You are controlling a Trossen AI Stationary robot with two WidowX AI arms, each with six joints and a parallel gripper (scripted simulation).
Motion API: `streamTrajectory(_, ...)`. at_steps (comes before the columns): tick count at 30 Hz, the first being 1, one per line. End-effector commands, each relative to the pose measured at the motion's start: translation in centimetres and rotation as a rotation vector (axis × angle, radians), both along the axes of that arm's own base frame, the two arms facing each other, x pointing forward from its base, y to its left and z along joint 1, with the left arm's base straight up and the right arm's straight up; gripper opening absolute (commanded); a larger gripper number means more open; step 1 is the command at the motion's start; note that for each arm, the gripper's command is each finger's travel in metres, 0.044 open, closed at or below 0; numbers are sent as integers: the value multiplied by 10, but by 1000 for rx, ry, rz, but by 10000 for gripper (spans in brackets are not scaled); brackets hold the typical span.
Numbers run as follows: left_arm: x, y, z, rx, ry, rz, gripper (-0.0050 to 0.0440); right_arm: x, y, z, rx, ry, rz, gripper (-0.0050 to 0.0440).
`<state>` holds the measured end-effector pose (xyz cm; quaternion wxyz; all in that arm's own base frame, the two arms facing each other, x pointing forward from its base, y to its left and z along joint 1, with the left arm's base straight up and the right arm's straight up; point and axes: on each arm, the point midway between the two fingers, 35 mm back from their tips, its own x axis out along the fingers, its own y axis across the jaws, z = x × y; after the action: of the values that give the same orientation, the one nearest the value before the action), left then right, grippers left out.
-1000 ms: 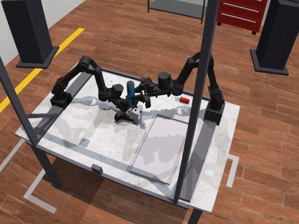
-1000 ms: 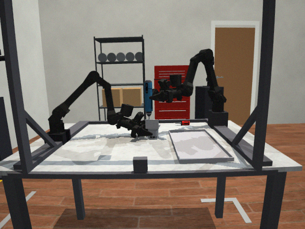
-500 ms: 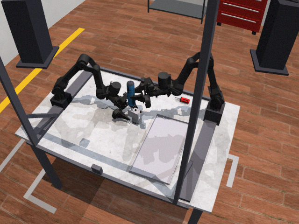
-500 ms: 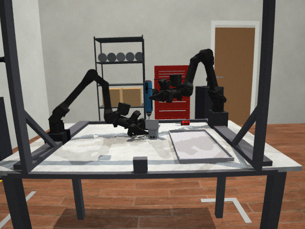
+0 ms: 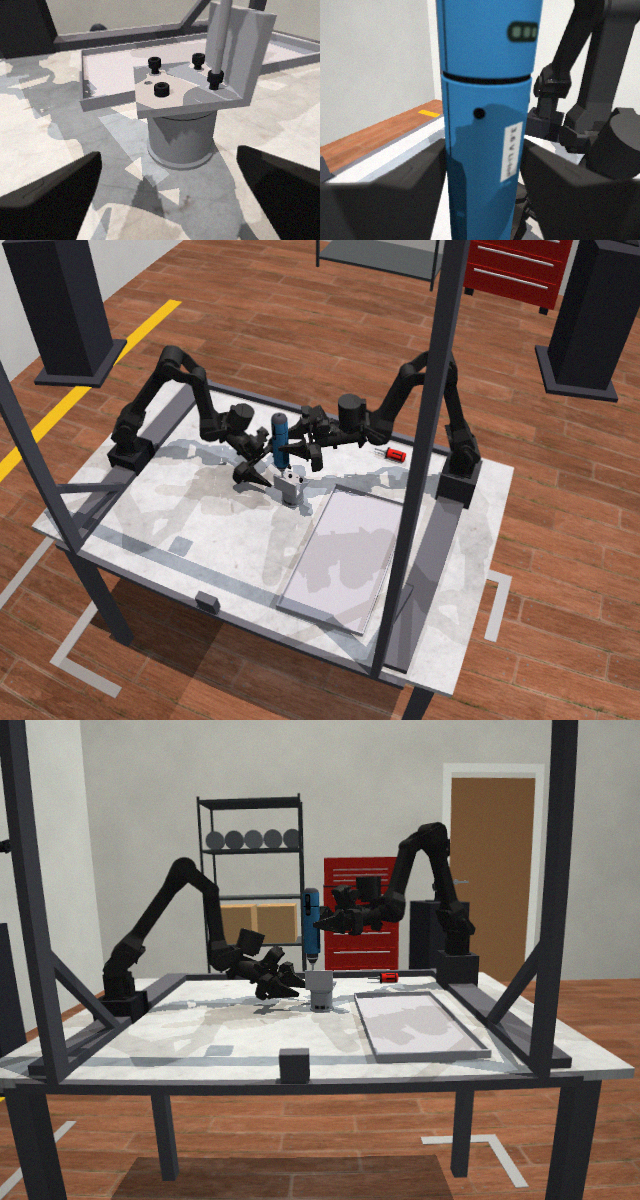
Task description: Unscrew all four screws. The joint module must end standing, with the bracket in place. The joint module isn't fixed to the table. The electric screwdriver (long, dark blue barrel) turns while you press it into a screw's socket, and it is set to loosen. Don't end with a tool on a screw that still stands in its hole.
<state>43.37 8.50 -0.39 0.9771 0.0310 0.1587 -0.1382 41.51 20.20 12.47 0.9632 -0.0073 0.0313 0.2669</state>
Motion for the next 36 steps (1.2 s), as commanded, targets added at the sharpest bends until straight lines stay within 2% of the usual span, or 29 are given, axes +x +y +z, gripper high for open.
streamTrajectory(1, 7, 16, 17, 49, -7, -3, 400, 1, 1, 11, 14, -21, 2, 160)
streamTrajectory(17, 14, 29, 20, 120, 95, -124, 400, 1, 1, 11, 14, -21, 2, 160)
streamTrajectory(31, 12, 37, 33, 149, 158, -239, 400, 1, 1, 11, 14, -21, 2, 160)
streamTrajectory(36, 10, 38, 45, 157, 169, -292, 400, 1, 1, 11, 14, -21, 2, 160)
